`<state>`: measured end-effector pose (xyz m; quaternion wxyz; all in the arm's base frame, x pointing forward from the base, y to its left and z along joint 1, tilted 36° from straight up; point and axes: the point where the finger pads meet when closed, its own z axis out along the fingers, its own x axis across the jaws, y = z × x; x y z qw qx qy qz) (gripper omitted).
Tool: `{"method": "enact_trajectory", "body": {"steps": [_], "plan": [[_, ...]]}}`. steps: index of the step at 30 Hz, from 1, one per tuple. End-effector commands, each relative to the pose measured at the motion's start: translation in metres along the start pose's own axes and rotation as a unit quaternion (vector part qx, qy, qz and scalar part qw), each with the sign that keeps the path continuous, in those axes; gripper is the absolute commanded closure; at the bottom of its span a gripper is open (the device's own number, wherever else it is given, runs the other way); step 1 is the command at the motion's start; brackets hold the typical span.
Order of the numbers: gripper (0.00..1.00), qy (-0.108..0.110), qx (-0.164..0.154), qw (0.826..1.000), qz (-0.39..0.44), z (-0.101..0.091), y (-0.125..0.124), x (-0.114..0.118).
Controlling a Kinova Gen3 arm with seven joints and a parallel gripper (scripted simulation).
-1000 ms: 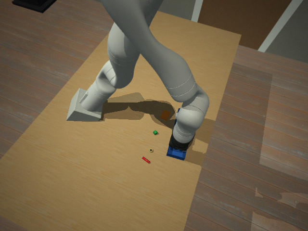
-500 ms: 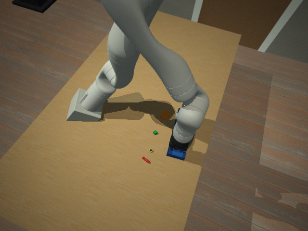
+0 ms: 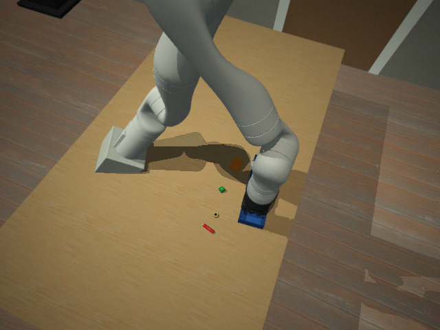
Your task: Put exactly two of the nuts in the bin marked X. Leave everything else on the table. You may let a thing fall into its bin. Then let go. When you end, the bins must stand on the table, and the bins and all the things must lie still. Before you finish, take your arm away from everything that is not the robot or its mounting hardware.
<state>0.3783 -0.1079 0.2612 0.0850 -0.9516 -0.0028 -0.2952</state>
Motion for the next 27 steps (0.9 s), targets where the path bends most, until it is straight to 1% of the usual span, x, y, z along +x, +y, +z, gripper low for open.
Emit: {"method": "enact_trajectory", "body": {"steps": [1, 15, 16, 21, 23, 27], "plan": [[0.36, 0.001, 0.000, 1.000, 0.001, -0.001, 0.001, 0.001], [0.36, 0.001, 0.000, 1.000, 0.001, -0.001, 0.002, 0.001], [0.00, 0.001, 0.002, 1.000, 0.000, -0.006, 0.002, 0.001], [0.00, 0.001, 0.003, 1.000, 0.002, -0.027, 0.001, 0.001], [0.00, 0.001, 0.003, 1.000, 0.002, -0.027, 0.001, 0.001], [0.00, 0.001, 0.003, 1.000, 0.005, -0.043, 0.001, 0.001]]}}
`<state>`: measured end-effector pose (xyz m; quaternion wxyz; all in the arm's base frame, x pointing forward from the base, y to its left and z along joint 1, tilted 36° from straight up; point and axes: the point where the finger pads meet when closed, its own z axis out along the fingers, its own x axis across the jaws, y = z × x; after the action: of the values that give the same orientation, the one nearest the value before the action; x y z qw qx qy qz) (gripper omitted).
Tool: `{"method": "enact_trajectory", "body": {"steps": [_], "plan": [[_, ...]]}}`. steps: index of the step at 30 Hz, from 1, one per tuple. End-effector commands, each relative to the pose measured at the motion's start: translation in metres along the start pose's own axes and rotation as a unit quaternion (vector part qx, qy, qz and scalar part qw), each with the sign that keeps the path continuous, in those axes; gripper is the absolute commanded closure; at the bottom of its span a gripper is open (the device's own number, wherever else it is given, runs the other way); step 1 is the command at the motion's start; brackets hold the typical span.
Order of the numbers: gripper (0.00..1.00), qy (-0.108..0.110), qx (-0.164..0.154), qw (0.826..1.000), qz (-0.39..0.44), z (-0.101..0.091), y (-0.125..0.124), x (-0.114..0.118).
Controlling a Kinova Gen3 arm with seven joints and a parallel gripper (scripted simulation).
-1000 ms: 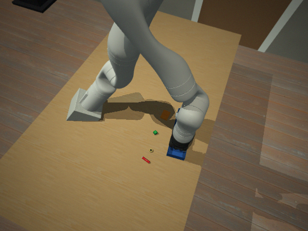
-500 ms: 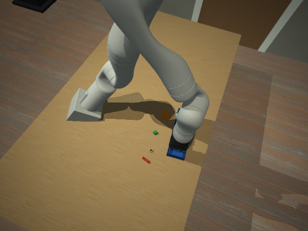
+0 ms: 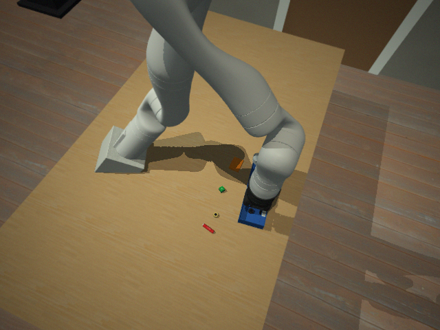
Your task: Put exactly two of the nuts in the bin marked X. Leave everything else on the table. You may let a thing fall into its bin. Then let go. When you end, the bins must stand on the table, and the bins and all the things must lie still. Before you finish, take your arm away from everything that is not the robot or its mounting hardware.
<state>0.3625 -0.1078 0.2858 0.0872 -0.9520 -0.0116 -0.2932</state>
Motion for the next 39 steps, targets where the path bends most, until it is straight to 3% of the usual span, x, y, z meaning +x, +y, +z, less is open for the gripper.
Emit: {"method": "enact_trajectory", "body": {"steps": [1, 25, 39], "plan": [[0.00, 0.004, -0.002, 1.000, 0.013, -0.018, 0.006, 0.000], [0.00, 0.004, -0.002, 1.000, 0.012, -0.107, 0.005, -0.001], [0.00, 0.004, -0.005, 1.000, 0.009, -0.106, 0.007, -0.001]]}}
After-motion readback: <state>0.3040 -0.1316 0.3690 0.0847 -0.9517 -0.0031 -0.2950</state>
